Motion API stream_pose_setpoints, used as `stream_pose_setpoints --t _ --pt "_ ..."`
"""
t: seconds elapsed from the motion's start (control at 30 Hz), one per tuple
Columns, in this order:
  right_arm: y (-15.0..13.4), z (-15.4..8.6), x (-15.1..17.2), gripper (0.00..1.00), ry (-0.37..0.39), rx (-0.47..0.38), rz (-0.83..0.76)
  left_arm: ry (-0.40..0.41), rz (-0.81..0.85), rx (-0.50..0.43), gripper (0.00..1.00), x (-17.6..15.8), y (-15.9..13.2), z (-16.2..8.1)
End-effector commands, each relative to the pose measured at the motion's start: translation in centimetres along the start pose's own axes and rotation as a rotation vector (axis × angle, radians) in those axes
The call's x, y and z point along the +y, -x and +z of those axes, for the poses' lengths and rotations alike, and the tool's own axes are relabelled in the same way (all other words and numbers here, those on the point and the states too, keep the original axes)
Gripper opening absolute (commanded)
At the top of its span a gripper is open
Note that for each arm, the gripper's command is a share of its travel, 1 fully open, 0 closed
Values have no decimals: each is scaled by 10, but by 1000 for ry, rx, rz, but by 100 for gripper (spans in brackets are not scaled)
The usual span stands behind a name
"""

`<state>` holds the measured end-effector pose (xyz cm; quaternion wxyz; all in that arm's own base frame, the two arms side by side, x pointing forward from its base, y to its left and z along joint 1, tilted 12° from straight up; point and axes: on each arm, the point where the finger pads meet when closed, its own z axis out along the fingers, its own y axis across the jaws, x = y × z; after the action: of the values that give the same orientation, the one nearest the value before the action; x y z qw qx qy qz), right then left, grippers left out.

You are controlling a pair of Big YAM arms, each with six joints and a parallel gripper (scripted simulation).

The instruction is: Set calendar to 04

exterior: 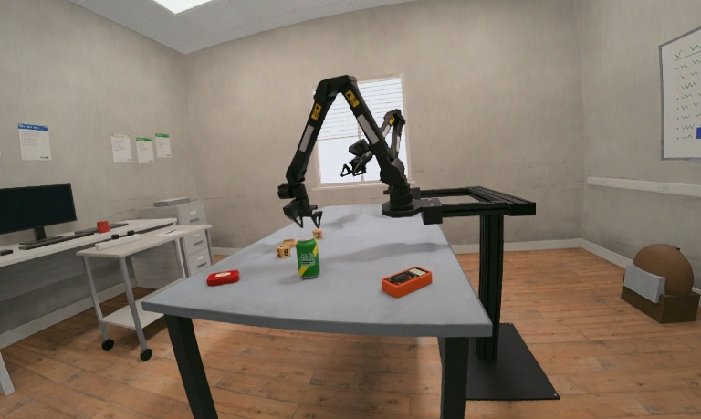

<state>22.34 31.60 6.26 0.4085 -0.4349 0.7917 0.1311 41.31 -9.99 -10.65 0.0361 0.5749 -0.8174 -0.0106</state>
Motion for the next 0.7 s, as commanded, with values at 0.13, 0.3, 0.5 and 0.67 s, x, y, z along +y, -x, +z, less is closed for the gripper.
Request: stream_pose_setpoints --t 0.13,0.3,0.5,0.67 --pt "6 2 -2 100 -5 -7 8 -54 -11 -7 100 -13 -1 -15" --pt "6 2 -2 100 -5 -7 8 -51 130 -19 64 -24 -20 2" --pt "6 2 -2 100 -5 -7 8 -167 357 -65 64 -55 -72 2" --pt "6 2 -2 100 -5 -7 8 -285 533 -268 64 -83 -85 16"
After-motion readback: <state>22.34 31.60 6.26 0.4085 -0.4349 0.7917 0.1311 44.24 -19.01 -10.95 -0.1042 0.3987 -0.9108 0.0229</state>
